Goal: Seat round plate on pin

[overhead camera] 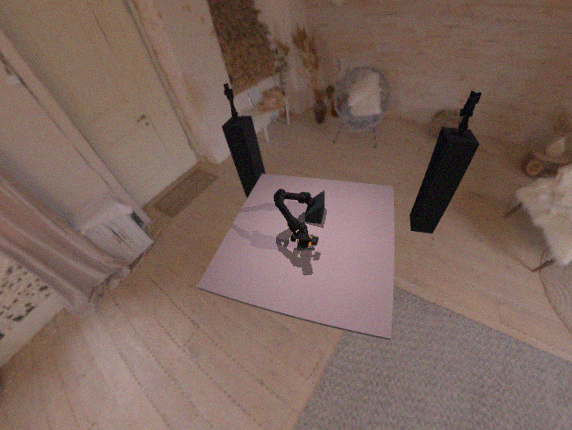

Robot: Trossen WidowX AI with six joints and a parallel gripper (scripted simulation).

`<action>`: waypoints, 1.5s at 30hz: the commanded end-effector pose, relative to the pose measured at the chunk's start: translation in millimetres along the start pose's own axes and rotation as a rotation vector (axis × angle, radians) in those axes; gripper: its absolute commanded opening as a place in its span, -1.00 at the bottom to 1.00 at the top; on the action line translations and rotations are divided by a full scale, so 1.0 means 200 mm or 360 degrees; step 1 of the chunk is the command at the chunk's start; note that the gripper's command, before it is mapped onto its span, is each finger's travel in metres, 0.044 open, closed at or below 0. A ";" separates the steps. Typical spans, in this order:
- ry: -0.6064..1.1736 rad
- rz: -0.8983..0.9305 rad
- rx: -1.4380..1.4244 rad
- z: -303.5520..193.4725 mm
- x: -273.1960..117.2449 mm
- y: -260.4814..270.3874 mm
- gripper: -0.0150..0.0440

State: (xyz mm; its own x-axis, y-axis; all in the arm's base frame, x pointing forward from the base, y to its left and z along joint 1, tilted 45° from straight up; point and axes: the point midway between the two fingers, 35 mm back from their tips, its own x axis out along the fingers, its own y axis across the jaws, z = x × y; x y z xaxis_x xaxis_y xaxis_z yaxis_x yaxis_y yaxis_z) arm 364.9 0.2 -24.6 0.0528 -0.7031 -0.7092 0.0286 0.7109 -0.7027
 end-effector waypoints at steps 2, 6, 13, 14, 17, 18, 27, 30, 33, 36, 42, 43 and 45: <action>0.0004 -0.0010 -0.0005 0.00 0.00 -0.04 -0.49; 0.0004 -0.0011 -0.0005 0.00 0.00 -0.06 -0.49; 0.0005 -0.0011 -0.0006 0.00 -0.01 -0.11 -0.49; 0.0005 -0.0011 -0.0006 0.00 -0.01 -0.12 -0.49; 0.0005 -0.0012 -0.0006 -0.01 -0.01 -0.14 -0.49; 0.0005 -0.0012 -0.0006 -0.01 -0.01 -0.14 -0.49; 0.0005 -0.0013 -0.0006 -0.04 -0.01 -0.20 -0.49; 0.0005 -0.0013 -0.0006 -0.05 -0.01 -0.22 -0.49; 0.0006 -0.0013 -0.0007 -0.06 -0.01 -0.23 -0.49; 0.0006 -0.0013 -0.0007 -0.07 -0.02 -0.25 -0.49; 0.0006 -0.0013 -0.0007 -0.09 -0.02 -0.26 -0.49; 0.0006 -0.0013 -0.0007 -0.09 -0.02 -0.27 -0.49; 0.0006 -0.0013 -0.0007 -0.09 -0.02 -0.27 -0.49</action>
State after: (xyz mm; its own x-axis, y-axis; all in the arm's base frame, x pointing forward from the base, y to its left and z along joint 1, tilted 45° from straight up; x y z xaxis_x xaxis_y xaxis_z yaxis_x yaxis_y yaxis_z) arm 348.4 -33.6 15.3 0.0550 -0.7051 -0.7070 0.0347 0.7090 -0.7043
